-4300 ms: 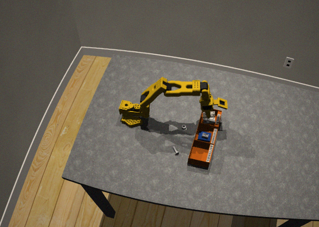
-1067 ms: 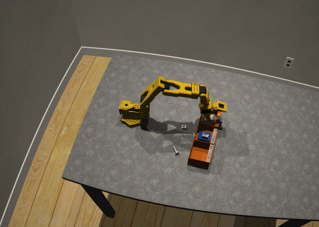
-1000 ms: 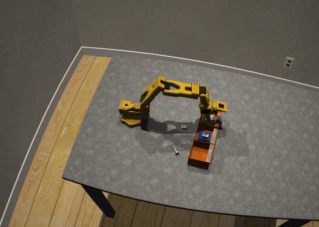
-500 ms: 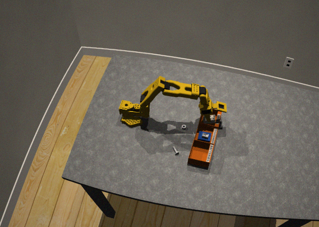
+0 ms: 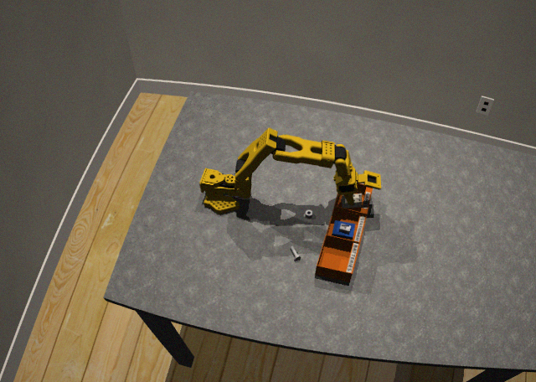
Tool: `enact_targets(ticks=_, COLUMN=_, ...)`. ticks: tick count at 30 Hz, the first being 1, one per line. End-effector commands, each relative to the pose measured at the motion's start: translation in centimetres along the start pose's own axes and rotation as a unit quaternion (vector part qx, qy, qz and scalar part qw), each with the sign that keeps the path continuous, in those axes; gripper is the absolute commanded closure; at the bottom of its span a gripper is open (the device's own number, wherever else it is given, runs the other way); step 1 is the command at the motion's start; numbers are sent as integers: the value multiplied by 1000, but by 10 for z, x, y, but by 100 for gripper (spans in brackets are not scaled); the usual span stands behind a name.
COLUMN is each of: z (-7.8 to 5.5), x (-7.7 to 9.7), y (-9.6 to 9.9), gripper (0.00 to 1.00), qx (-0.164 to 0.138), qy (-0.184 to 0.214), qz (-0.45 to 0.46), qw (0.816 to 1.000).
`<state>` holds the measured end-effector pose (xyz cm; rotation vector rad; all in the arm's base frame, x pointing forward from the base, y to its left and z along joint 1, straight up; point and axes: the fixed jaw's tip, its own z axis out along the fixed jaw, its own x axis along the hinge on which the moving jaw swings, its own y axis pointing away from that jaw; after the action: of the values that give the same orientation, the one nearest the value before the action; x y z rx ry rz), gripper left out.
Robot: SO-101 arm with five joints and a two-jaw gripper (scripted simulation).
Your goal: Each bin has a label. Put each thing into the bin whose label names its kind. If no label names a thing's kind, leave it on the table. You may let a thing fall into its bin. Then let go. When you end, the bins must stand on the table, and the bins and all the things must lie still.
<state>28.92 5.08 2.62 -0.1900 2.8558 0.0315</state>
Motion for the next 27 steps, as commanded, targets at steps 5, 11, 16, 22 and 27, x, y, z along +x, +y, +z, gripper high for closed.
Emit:
enact_targets(ticks=5, z=-10, x=-10, y=-2, gripper=91, qx=0, qy=-30, qz=1, qw=1000)
enact_targets(ticks=11, z=-10, x=-10, y=-2, gripper=85, qx=0, qy=-30, qz=1, qw=1000)
enact_targets(ticks=16, z=-10, x=-10, y=-2, gripper=80, qx=0, qy=-30, qz=1, qw=1000)
enact_targets(ticks=22, z=-10, x=-10, y=-2, gripper=77, qx=0, qy=-30, qz=1, qw=1000)
enact_targets(ticks=27, z=-10, x=-10, y=-2, gripper=77, qx=0, qy=-30, qz=1, qw=1000)
